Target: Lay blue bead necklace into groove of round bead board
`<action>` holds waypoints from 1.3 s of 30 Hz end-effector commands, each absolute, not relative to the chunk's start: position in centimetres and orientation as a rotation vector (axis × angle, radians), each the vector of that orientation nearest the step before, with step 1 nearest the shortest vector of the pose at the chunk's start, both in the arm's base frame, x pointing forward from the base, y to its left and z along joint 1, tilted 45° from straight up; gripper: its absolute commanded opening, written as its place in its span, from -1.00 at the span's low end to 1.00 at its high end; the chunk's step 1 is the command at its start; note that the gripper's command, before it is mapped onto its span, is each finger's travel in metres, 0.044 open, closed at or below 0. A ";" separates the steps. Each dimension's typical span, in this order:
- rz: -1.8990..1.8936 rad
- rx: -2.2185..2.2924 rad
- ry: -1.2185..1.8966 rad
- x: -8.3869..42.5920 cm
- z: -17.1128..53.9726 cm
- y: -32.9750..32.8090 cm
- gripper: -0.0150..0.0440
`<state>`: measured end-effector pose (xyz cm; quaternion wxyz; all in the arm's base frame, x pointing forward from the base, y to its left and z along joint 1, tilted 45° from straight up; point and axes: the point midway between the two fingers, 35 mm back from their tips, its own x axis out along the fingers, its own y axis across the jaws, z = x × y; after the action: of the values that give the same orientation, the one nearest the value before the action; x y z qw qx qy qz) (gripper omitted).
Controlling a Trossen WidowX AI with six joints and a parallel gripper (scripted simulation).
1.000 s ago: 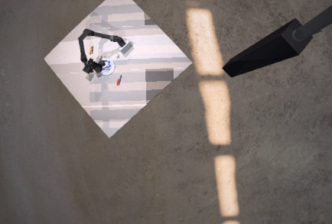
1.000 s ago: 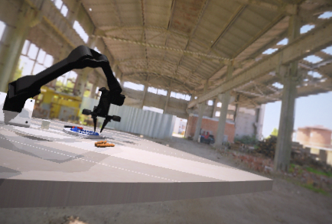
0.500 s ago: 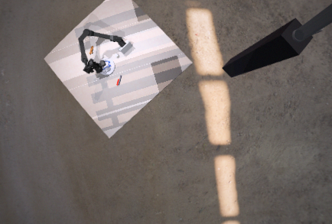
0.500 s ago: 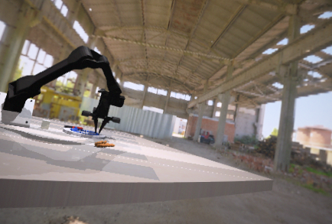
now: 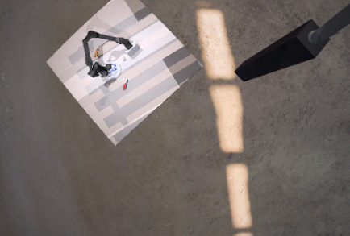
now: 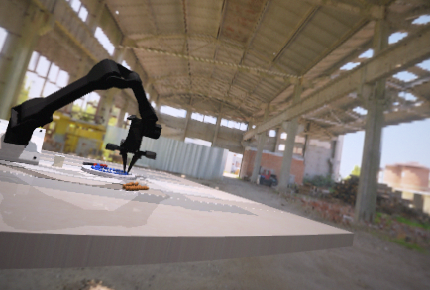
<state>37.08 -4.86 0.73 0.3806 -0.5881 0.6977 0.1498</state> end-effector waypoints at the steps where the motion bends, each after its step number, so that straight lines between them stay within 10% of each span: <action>1: 0.382 -1.501 1.781 37.1 0.8 -4.9 -0.49; 32: 0.385 -1.511 1.780 37.9 0.6 -5.0 -0.49; 39: 0.379 -1.507 1.778 37.9 0.9 -4.8 0.13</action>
<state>37.88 -4.83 0.85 0.3804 -0.5901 0.6965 0.1483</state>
